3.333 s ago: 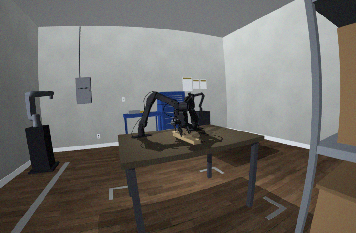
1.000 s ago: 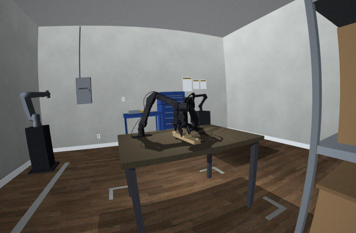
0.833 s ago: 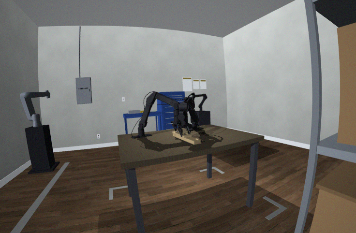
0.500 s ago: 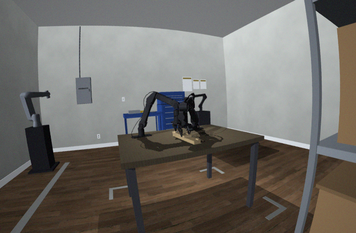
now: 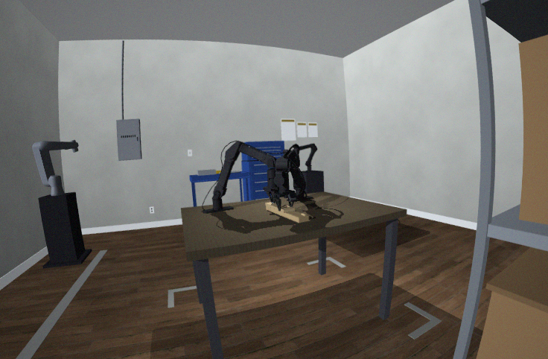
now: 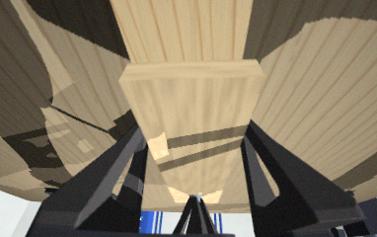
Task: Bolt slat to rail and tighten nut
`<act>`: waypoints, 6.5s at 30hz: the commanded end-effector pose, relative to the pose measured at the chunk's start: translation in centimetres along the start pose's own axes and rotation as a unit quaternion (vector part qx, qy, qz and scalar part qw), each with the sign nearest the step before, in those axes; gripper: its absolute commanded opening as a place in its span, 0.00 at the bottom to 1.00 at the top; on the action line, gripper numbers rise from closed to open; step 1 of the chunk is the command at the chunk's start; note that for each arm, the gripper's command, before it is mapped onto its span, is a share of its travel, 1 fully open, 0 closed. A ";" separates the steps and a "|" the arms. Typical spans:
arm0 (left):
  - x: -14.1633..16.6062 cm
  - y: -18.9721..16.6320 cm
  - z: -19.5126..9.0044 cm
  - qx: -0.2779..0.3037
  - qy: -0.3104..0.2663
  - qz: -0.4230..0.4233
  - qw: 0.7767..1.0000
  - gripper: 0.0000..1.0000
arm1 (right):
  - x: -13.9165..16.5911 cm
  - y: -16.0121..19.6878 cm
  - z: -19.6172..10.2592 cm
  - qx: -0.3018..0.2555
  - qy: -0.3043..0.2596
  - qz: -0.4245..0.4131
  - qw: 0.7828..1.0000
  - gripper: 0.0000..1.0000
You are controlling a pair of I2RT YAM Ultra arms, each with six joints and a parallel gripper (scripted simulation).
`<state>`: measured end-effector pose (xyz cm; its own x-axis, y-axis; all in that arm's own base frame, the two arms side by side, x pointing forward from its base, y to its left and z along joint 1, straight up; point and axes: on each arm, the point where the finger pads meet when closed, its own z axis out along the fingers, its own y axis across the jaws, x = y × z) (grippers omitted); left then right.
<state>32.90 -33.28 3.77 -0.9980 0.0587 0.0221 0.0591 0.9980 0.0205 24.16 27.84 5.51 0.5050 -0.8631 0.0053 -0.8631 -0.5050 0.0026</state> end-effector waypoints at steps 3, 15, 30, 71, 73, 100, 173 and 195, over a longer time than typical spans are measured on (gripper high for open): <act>-0.1 -0.1 -0.6 0.005 -0.005 0.000 1.000 0.72 | -0.1 -0.2 -0.4 0.006 -0.002 0.000 1.000 0.11; -0.1 -0.1 -0.6 0.005 -0.005 0.000 1.000 0.72 | -0.1 -0.2 -0.4 0.006 -0.002 0.000 1.000 0.11; -0.1 -0.1 -0.6 0.005 -0.005 0.000 1.000 0.72 | -0.1 -0.2 -0.4 0.006 -0.003 0.089 0.996 0.11; -0.1 -0.1 -0.6 0.005 -0.005 0.000 1.000 0.72 | -0.1 -0.2 -0.3 0.002 -0.007 0.732 0.681 0.11; -0.1 -0.1 -0.6 0.005 -0.005 0.000 1.000 0.72 | -0.1 -0.2 -0.3 0.002 -0.007 0.758 0.652 0.11; -0.1 -0.1 -0.6 0.005 -0.005 0.000 1.000 0.72 | -0.1 -0.2 -0.3 -0.002 -0.008 0.968 0.252 0.11; -0.1 -0.1 -0.6 0.005 -0.005 0.000 1.000 0.72 | -0.1 -0.2 -0.4 -0.003 -0.006 1.000 0.022 0.34; -0.1 -0.1 -0.6 0.005 -0.005 0.000 1.000 0.72 | -0.1 -0.2 -0.6 0.000 -0.007 0.847 0.532 0.34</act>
<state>32.90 -33.28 3.77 -0.9980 0.0586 0.0221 0.0591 0.9980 0.0204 24.13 27.87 5.52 -0.9882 0.1531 0.0007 0.1531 0.9882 -0.0042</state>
